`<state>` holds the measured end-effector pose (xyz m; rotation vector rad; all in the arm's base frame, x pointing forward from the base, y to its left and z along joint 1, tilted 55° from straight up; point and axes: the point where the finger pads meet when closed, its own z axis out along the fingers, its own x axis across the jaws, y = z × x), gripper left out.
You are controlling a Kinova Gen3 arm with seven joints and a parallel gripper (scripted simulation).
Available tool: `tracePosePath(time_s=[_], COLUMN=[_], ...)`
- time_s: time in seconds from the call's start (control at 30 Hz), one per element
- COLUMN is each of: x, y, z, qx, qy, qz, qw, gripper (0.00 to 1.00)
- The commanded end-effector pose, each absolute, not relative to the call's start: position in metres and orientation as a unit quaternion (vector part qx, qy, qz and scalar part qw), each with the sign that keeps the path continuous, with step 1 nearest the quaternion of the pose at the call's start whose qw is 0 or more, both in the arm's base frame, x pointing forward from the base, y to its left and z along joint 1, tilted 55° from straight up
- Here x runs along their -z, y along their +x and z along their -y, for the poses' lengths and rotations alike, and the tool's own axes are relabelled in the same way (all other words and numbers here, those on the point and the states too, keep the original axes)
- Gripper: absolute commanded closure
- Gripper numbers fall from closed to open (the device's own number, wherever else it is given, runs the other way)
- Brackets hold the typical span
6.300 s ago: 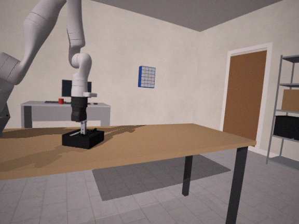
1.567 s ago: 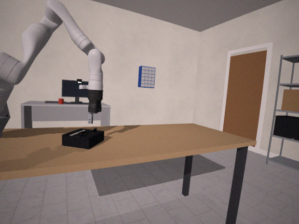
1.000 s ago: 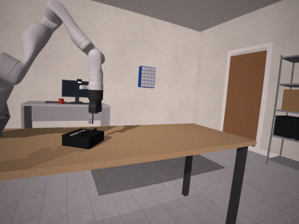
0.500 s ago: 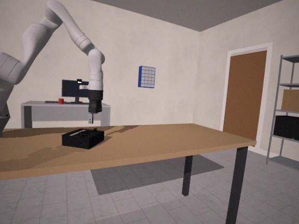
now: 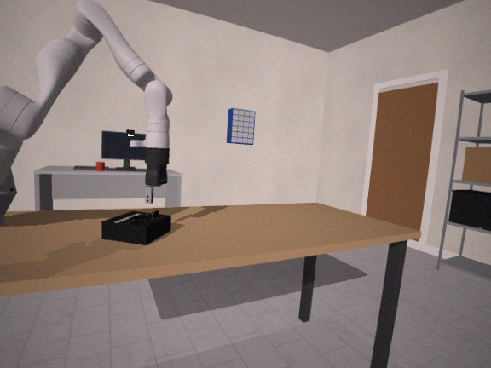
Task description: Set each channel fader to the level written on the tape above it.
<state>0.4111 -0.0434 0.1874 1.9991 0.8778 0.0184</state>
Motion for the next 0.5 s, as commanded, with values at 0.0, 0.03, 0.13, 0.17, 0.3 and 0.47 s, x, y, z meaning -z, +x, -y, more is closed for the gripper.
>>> tracePosePath(time_s=[0.0,0.03,0.13,0.17,0.3,0.47], x=[-0.1877,-0.1876,-0.1874,-0.1872,-0.1864,-0.1855], y=[0.4114,0.4114,0.4115,0.4116,0.4119,0.4122], z=[0.043,0.043,0.0433,0.0435,0.0445,0.0456], qx=[-0.008,-0.008,-0.008,-0.008,-0.007,-0.006], qy=[0.812,0.812,0.813,0.813,0.813,0.814], qz=[-0.357,-0.357,-0.357,-0.357,-0.355,-0.354], qw=[0.461,0.461,0.461,0.461,0.461,0.46], gripper=[1.0,1.0,1.0,1.0,1.0,1.0])
